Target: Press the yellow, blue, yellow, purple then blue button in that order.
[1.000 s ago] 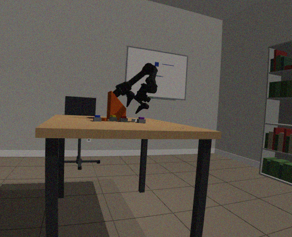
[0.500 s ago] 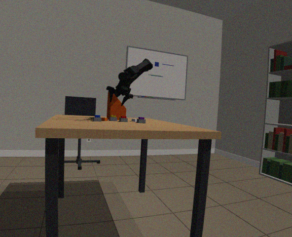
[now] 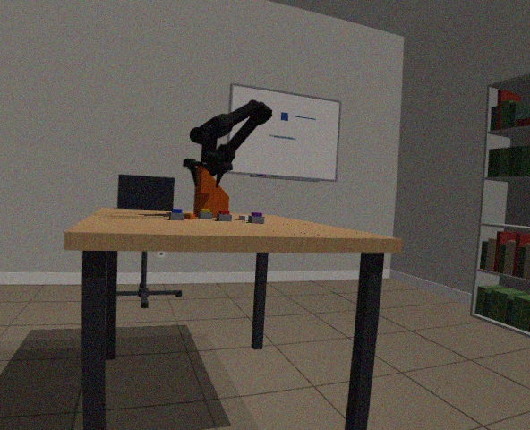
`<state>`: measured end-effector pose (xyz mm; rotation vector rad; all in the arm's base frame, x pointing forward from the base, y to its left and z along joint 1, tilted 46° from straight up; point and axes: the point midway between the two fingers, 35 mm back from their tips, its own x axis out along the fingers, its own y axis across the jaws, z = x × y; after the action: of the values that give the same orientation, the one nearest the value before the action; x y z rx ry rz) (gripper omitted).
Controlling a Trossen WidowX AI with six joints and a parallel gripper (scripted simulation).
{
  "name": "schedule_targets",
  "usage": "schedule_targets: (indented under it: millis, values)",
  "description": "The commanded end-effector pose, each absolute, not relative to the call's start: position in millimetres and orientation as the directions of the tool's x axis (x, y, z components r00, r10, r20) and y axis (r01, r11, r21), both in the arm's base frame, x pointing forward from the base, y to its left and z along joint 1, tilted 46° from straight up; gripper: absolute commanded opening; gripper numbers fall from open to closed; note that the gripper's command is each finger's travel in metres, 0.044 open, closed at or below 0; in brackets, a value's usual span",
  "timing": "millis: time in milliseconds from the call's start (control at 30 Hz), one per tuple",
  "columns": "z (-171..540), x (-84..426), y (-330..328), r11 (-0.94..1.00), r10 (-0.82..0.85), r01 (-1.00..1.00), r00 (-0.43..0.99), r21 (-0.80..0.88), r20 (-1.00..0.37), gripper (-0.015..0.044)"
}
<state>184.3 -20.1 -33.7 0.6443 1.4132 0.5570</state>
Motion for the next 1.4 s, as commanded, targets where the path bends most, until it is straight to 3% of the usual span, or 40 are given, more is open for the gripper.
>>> schedule_targets:
  millis: [0,367,1367]
  values:
    - [-55.1,183.5,2.9,0.701,0.709,0.035,0.077,0.713,-0.701,0.0295]
    - [-74.1,183.6,26.2,0.695,0.715,0.034,0.077,0.718,-0.695,0.002]
    - [-96.3,185.7,49.7,0.694,0.716,0.034,0.077,0.719,-0.694,0.002]
